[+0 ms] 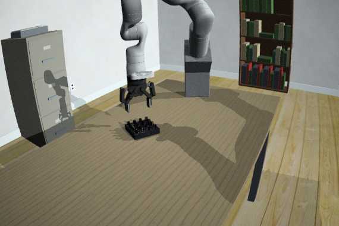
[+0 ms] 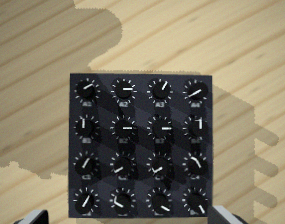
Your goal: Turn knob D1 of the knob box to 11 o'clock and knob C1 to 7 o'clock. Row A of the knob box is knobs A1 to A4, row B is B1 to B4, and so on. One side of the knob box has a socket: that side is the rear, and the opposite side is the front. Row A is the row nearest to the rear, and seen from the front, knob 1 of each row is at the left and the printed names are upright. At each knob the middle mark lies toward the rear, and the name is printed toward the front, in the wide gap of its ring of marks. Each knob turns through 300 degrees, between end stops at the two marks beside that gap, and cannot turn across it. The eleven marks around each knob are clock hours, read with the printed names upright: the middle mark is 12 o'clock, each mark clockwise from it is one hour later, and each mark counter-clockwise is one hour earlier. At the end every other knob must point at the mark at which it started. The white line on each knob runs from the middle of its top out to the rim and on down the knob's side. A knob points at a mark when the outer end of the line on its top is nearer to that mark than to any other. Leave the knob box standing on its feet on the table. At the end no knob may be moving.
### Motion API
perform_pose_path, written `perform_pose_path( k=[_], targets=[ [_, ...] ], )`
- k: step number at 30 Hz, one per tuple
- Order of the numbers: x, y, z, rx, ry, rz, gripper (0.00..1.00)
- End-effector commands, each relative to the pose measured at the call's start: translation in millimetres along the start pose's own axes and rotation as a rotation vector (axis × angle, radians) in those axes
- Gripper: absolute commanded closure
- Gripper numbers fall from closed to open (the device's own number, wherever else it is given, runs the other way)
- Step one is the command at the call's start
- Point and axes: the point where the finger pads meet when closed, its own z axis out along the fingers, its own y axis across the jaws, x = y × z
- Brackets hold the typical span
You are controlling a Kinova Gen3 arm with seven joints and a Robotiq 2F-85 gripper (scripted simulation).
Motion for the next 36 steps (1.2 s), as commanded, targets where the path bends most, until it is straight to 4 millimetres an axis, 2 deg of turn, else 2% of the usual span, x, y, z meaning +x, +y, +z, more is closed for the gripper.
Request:
perform_pose_path(
  k=[1, 15, 36],
  targets=[
    [0, 0, 0, -0.001, 0.000, 0.000, 0.00],
    [-4, 0, 0, -0.001, 0.000, 0.000, 0.00],
    [-41, 0, -1, -0.001, 0.000, 0.000, 0.00]
  ],
)
